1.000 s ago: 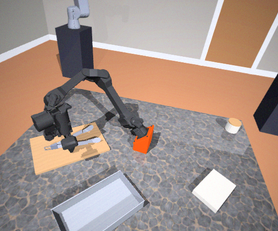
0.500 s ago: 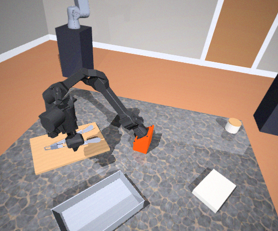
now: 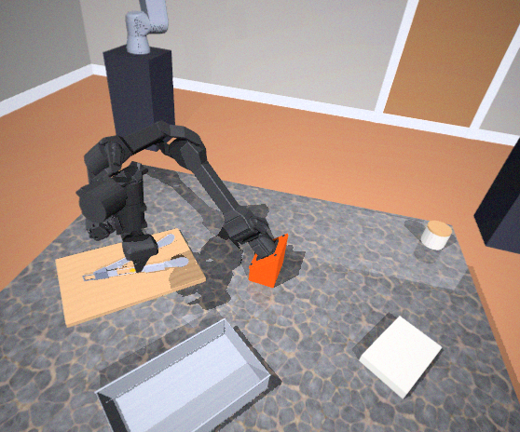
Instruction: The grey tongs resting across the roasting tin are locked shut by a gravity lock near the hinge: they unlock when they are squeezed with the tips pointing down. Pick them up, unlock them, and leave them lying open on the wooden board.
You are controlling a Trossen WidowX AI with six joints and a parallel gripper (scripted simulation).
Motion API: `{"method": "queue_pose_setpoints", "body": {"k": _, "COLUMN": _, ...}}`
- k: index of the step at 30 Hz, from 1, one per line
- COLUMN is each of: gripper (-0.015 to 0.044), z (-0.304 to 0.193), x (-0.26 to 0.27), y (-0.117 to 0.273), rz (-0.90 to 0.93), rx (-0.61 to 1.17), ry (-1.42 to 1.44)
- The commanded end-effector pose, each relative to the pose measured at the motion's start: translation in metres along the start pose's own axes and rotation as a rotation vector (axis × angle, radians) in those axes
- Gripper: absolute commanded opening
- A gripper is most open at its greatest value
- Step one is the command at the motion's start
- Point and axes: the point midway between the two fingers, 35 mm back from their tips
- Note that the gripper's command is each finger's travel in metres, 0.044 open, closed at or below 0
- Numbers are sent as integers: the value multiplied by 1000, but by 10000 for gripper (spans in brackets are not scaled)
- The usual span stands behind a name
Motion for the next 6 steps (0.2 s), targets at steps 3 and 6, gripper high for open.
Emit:
{"method": "queue_pose_setpoints", "body": {"k": 3, "gripper": 440, "z": 1, "x": -1, "y": 1, "rz": -1, "rx": -5, "ry": -5}}
{"method": "queue_pose_setpoints", "body": {"k": 6, "gripper": 440, "z": 1, "x": -1, "y": 1, "rz": -1, "rx": -5, "ry": -5}}
Point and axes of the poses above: the point midway between the two fingers, 35 mm back from their tips, its own y axis back along the fingers, its own x axis across the jaws, z = x × y, and after that the axes turned 7 degrees about -y, right-handed
